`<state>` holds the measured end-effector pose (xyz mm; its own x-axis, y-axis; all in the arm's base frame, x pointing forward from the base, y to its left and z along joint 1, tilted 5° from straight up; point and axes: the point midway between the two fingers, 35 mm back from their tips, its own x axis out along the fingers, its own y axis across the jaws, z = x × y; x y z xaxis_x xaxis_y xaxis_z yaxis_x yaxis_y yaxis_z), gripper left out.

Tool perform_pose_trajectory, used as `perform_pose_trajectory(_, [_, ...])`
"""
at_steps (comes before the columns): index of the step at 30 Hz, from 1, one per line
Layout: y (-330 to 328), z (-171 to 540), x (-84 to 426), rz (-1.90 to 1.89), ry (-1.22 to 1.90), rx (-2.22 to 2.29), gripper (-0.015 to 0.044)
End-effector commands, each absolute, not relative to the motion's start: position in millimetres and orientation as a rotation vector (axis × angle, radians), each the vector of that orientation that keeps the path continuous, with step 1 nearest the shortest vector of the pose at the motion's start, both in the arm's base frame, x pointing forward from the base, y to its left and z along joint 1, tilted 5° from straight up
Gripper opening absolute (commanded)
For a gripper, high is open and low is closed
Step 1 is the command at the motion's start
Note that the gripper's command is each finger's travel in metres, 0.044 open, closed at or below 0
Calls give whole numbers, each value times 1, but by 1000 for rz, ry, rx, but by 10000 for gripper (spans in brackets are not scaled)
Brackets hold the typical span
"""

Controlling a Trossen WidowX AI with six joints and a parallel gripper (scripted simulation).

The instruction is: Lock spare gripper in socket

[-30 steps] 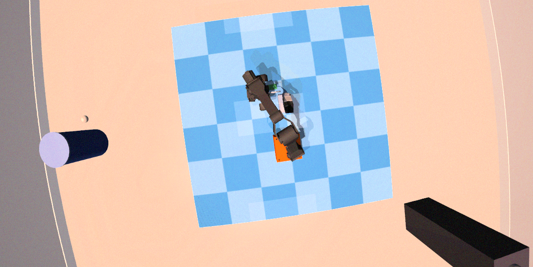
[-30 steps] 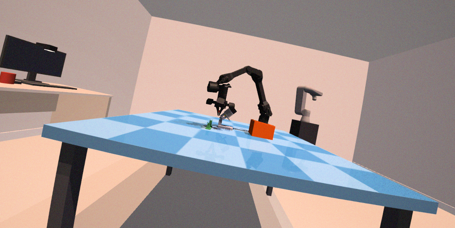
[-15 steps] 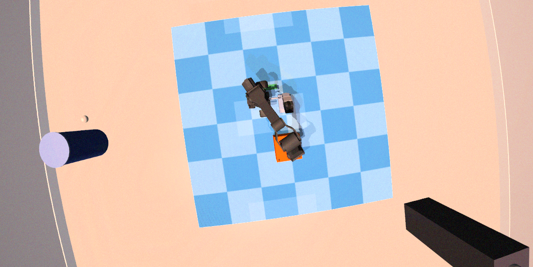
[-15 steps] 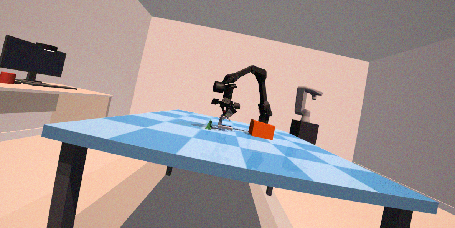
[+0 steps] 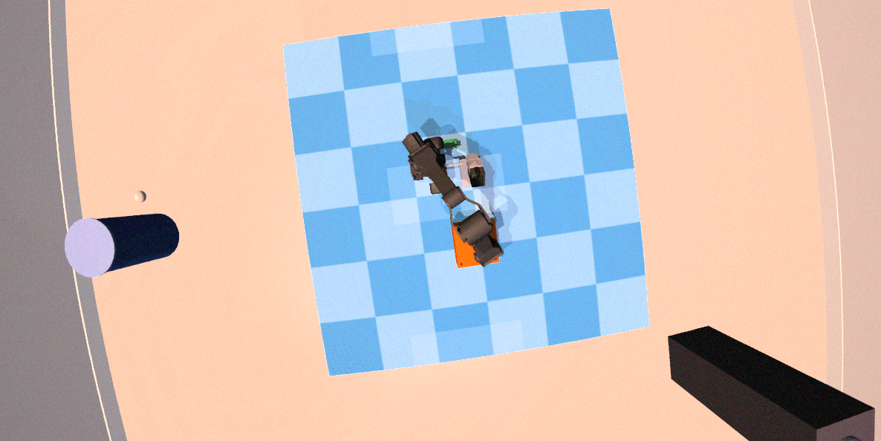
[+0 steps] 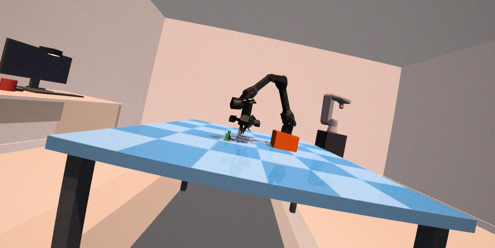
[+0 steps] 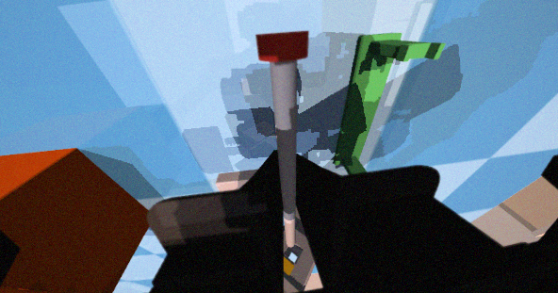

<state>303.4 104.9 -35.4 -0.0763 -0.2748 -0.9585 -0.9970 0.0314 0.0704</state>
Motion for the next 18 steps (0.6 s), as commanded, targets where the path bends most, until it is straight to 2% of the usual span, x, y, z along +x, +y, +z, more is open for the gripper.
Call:
perform_pose_trajectory(1, [103,-32,306,1107,1474,-1352,0])
perform_pose_trajectory(18, [90,-33,305,1105,1474,-1351,0])
